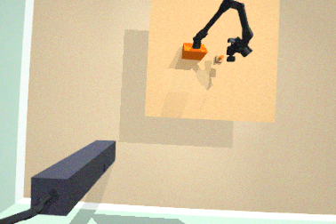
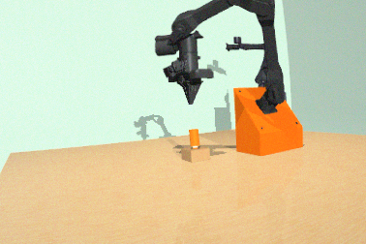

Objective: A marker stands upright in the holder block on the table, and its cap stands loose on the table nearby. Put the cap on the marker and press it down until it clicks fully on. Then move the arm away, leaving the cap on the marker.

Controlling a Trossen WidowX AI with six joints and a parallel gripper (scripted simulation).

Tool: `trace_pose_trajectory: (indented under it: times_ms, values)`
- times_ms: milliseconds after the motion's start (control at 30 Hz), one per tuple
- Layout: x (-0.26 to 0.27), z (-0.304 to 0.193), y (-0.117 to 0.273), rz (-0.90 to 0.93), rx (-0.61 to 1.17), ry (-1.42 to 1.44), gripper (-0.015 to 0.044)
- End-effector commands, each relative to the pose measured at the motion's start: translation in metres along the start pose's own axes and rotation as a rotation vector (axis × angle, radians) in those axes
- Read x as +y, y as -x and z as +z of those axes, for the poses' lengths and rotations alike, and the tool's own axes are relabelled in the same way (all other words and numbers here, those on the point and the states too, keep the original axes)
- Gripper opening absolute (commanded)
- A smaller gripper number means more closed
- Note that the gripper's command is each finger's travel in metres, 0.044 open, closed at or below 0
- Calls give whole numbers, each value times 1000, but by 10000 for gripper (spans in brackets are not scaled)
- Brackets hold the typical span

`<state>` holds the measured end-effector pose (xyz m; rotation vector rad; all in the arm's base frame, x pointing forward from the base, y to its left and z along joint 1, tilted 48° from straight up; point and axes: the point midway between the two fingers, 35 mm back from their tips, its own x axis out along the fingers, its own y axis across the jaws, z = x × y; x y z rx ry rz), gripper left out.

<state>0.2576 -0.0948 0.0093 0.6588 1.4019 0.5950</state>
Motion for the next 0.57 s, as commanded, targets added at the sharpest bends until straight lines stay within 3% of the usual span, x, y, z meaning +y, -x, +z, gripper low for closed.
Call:
trace_pose_trajectory:
  times_ms: [0, 33, 533]
  values:
    - [2, -2, 14, 4, 10, 6, 0]
    - [2, -2, 14, 4, 10, 6, 0]
    - [2, -2, 14, 4, 10, 6, 394]
